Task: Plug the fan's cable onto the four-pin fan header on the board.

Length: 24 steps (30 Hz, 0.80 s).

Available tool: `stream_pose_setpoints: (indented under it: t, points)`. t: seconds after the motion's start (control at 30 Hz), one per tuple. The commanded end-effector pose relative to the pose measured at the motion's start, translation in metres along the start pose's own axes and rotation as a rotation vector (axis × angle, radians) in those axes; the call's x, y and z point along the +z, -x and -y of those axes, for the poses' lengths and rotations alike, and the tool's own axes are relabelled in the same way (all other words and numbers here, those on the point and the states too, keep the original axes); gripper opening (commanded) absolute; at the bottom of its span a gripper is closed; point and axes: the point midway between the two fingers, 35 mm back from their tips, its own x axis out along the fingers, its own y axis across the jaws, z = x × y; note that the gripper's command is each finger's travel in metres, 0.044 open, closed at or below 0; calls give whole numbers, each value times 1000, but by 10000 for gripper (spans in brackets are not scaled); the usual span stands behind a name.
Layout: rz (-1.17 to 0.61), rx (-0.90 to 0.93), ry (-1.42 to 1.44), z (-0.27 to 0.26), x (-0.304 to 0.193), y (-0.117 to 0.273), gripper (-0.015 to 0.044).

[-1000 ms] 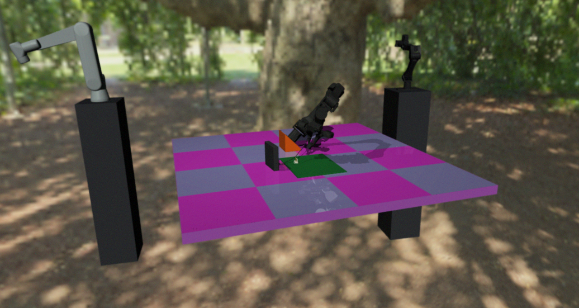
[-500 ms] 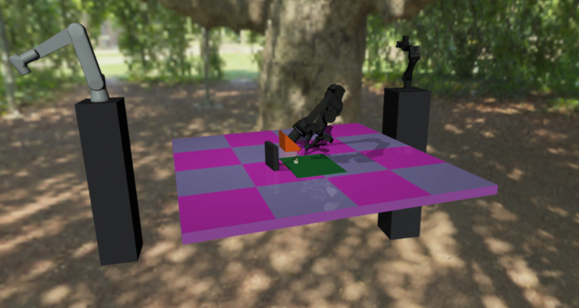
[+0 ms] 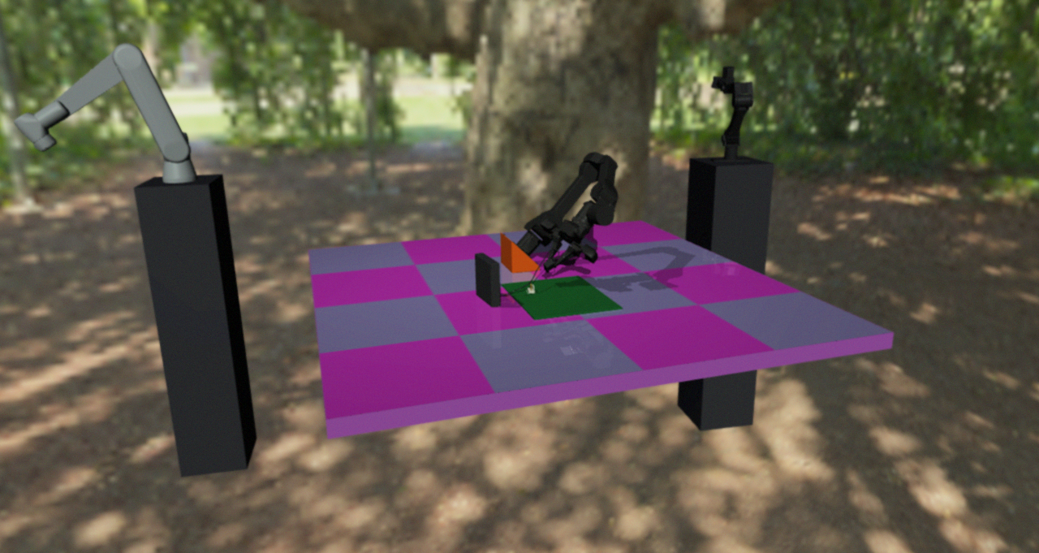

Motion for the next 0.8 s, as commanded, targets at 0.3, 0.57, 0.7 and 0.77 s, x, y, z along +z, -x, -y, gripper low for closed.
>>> stream_pose_setpoints:
  t: [0.3, 0.57, 0.7, 0.77]
  points:
    - [220, 3, -57, -3, 0, 2, 0]
    - [350, 34, -101, -5, 0, 6, 0]
    - [413, 58, -127, -6, 0, 9, 0]
    - [443, 71, -141, -7, 0, 10, 0]
